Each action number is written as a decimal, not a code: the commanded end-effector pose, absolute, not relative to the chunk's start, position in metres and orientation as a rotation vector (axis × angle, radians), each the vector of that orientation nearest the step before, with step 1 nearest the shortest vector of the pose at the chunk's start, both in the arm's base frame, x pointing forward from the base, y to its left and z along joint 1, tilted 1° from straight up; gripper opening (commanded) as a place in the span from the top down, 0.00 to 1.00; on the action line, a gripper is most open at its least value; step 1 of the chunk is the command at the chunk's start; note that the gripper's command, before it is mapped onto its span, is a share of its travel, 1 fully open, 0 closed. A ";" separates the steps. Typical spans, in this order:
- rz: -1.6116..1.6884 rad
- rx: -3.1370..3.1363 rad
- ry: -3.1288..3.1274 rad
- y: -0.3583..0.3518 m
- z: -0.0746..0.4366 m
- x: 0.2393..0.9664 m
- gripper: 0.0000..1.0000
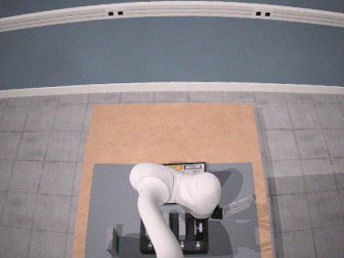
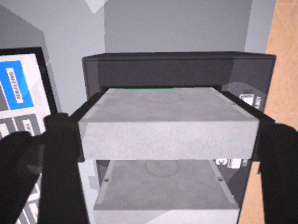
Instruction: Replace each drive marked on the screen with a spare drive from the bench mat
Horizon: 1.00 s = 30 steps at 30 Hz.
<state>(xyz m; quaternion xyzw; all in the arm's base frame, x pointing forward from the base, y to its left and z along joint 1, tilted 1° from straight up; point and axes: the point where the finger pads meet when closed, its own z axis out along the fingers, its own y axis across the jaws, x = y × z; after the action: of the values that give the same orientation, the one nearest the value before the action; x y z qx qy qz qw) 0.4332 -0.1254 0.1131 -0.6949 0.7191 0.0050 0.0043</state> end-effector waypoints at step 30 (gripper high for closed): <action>0.014 -2.176 2.253 -0.125 0.114 0.434 0.11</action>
<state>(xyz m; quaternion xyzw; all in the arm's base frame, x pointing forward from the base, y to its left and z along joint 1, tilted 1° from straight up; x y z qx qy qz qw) 0.4333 -0.1254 0.1131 -0.6949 0.7191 0.0049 0.0044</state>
